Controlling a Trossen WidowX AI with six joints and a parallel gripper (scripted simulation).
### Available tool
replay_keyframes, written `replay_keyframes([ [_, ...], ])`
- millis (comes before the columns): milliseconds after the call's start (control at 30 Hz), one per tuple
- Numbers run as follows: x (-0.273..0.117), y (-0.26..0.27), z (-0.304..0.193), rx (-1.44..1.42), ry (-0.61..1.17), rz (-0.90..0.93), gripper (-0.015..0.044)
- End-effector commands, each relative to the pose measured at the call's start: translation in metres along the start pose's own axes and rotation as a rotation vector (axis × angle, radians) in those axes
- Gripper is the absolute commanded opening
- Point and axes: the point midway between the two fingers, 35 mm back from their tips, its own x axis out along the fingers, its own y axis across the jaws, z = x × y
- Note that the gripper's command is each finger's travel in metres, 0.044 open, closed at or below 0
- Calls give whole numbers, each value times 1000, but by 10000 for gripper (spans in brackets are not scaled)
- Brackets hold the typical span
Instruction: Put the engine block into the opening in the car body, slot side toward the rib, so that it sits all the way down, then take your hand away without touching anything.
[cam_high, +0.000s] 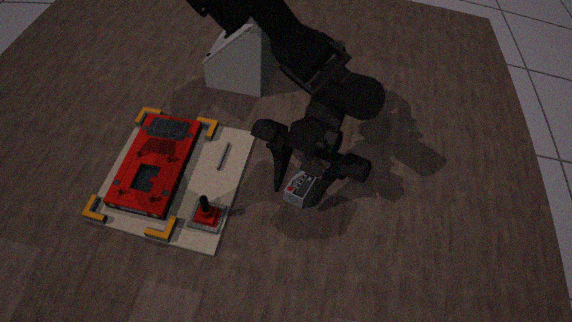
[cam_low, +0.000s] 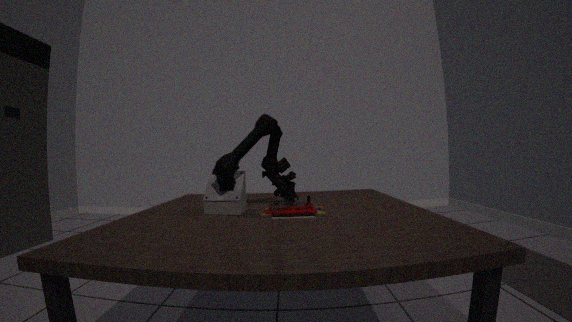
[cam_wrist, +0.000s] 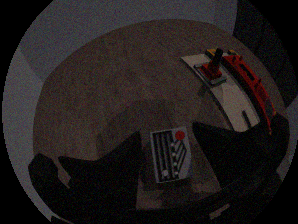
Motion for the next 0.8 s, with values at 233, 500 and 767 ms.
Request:
replay_keyframes([
  [233, 0, 0, 0, 0, 1, 0, 440],
  [500, -20, 1, -1, -12, 12, -1, 440],
  [767, -46, 2, -2, -13, 14, -1, 440],
])
